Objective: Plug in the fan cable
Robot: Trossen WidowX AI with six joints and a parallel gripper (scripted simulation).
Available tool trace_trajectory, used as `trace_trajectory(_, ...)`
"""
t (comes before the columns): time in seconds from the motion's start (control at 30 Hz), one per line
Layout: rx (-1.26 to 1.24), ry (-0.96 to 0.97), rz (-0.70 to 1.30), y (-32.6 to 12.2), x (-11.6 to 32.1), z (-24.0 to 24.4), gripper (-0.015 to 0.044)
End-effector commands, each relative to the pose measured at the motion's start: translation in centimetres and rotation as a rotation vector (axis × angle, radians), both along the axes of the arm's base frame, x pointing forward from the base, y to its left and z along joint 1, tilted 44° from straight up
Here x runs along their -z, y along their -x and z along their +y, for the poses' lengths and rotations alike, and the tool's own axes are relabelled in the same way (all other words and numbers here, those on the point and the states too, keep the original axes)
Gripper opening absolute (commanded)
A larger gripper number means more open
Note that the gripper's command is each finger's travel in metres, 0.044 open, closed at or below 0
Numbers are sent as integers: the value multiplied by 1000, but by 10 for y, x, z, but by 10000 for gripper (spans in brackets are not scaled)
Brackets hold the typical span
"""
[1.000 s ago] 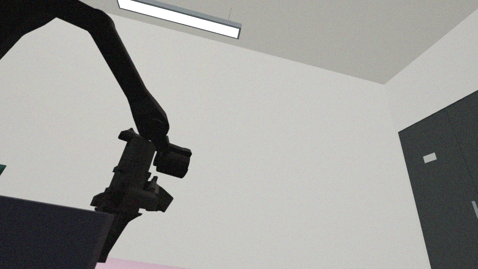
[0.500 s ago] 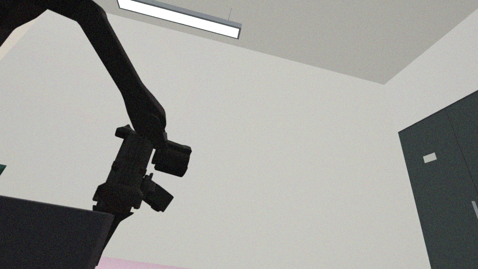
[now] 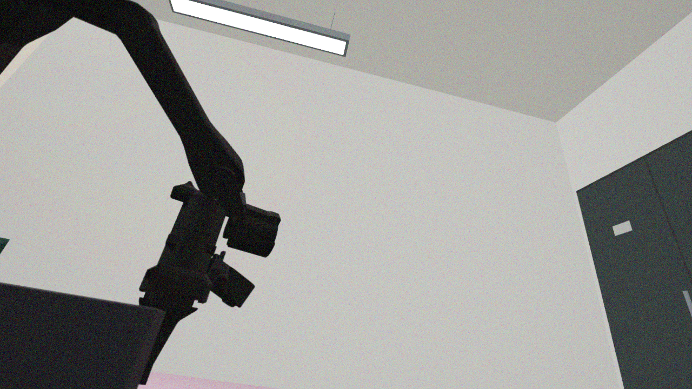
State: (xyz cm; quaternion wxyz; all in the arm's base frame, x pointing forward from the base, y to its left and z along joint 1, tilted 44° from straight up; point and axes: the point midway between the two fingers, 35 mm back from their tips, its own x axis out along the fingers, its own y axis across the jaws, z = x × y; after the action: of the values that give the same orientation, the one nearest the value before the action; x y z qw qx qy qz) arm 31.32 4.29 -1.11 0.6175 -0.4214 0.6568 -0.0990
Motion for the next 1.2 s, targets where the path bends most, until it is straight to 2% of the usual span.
trace_trajectory(0.0, 3, 2, -9, -4, -1, 1, 0)
trace_trajectory(0.3, 2, 2, -8, -5, -1, 1, 0)
trace_trajectory(0.47, 2, 3, -9, -7, 15, -14, 0)
trace_trajectory(1.17, -8, 5, 1, -4, 15, -14, 0)
